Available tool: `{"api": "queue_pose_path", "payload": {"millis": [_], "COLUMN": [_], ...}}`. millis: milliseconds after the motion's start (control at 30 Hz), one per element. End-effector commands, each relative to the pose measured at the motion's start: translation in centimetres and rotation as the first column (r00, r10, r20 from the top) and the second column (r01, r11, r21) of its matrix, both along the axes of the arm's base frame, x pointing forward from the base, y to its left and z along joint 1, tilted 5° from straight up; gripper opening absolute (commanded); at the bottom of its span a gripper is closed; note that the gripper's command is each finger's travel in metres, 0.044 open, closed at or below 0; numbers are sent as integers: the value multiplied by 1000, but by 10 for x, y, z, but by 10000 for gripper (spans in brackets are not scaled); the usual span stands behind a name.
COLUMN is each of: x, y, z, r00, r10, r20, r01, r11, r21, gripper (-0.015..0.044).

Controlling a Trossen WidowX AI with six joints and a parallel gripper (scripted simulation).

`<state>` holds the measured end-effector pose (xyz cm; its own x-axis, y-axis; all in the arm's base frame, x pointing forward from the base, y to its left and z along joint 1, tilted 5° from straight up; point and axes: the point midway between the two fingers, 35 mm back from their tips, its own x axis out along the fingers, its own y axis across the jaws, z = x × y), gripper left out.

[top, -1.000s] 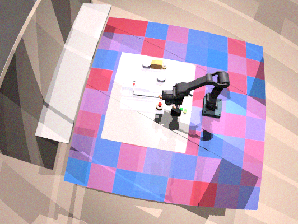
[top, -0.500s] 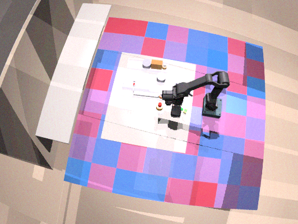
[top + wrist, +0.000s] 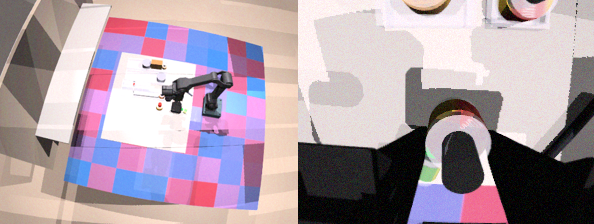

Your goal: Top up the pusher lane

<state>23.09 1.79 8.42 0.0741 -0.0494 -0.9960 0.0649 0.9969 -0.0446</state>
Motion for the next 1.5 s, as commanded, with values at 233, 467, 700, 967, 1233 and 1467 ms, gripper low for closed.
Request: {"api": "queue_pose_path", "payload": {"millis": [233, 467, 700, 967, 1233, 1467], "x": [-9, 11, 38, 50, 51, 52], "y": [-2, -15, -41, -56, -57, -57], "z": [49, 37, 16, 4, -17, -19], "r00": [1000, 1000, 999, 998, 998, 998], "r10": [5, 22, 49, 62, 62, 62], "r20": [9, 10, 10, 10, 10, 10], "r01": [-5, -22, -49, -62, -62, -62], "r11": [1000, 1000, 999, 998, 998, 998], "r21": [-1, -3, -8, -11, -11, -11], "gripper": [0, 0, 0, 0, 0, 0]}}
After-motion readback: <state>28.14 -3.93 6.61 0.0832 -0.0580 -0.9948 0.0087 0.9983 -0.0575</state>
